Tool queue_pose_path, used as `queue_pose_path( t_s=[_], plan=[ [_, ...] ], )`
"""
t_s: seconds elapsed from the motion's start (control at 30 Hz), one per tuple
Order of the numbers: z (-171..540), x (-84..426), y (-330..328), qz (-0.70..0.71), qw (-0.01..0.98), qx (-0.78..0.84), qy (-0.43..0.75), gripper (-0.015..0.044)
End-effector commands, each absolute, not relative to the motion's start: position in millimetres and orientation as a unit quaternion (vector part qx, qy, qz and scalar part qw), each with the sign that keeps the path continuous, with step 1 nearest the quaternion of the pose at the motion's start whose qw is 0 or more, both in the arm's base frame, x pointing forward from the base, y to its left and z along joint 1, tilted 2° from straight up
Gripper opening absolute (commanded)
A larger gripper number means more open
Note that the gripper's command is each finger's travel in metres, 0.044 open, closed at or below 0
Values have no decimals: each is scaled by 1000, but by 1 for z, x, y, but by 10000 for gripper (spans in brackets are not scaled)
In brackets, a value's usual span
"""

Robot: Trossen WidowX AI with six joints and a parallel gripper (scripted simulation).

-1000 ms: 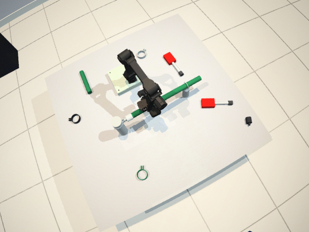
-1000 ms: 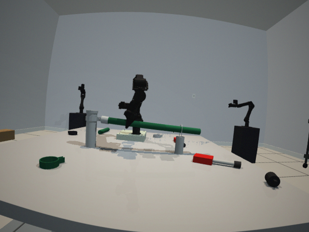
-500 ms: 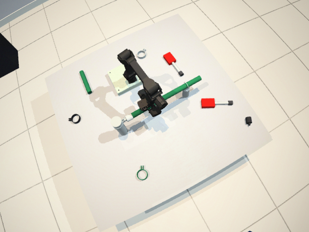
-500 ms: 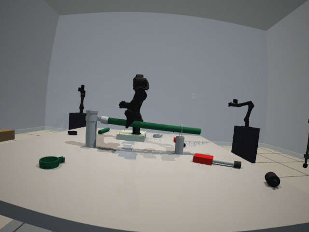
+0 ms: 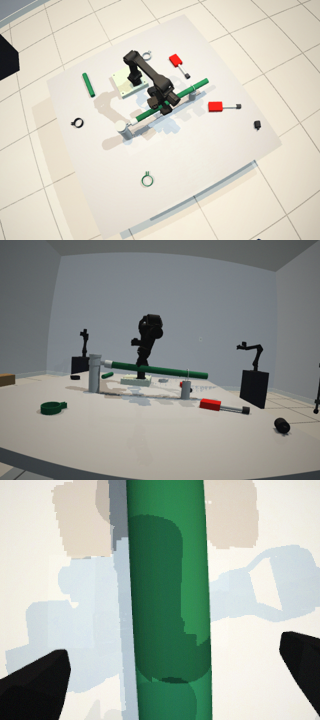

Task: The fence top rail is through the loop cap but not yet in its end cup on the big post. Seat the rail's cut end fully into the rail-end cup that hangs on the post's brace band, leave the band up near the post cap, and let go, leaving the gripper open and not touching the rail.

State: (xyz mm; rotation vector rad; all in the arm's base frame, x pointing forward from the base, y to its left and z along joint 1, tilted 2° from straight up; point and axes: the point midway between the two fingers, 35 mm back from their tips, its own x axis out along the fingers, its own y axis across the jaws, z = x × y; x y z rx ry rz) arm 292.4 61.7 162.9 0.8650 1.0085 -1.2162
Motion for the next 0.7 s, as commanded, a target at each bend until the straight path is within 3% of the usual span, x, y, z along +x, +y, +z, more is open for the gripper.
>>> queue_pose_path(
  t_s=[0.0,0.67],
  plan=[
    [175,292,66,-523,626,373,442,440],
    [198,289,74,-513,635,366,448,440]
  ],
)
